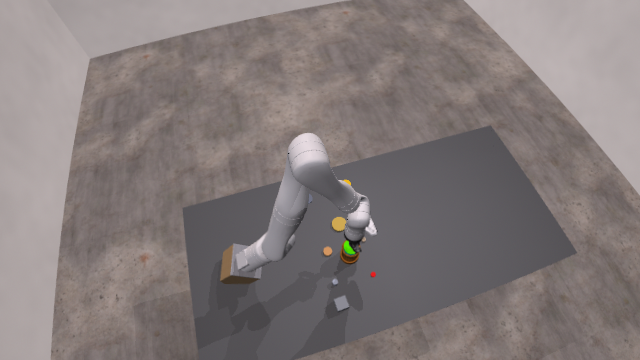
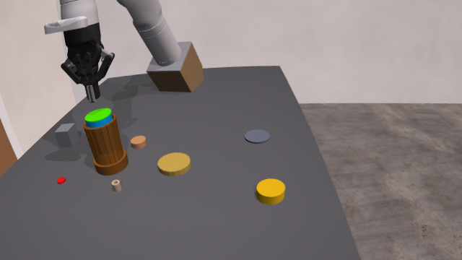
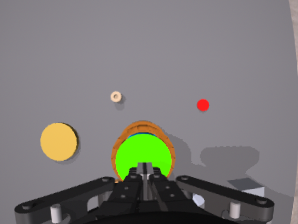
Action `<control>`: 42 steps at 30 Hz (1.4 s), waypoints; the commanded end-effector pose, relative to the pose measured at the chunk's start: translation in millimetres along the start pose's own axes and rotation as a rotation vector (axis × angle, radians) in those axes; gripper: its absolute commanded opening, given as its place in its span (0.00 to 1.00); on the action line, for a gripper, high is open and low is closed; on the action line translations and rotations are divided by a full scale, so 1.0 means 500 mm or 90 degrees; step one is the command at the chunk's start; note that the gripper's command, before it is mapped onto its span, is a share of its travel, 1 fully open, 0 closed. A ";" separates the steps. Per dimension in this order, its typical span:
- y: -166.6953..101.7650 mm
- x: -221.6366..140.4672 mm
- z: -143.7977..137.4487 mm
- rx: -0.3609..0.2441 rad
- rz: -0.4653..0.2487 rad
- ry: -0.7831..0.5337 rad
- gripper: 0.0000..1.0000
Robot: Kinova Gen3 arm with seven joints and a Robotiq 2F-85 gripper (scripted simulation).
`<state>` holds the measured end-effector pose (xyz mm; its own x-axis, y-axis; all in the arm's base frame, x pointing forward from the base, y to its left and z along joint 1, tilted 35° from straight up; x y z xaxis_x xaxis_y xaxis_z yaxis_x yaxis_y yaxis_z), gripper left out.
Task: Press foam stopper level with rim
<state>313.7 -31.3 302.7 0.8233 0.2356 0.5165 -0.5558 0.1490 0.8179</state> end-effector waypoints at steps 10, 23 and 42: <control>0.000 0.003 0.000 0.000 0.000 0.000 0.00; -0.031 0.003 0.000 0.000 0.000 0.000 0.00; -0.056 0.003 0.000 0.000 0.000 0.000 0.00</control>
<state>330.7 -34.6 280.6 0.8226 0.2371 0.5168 -0.5565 0.1492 0.8174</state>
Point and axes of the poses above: the point where the finger pads meet when closed, its own y axis back along the fingers, its own z axis across the jaws, x = y × z, the point moved 3 cm from there along y, back along the fingers, and after that the axes turned 11 degrees about y, right-handed, at the moved point
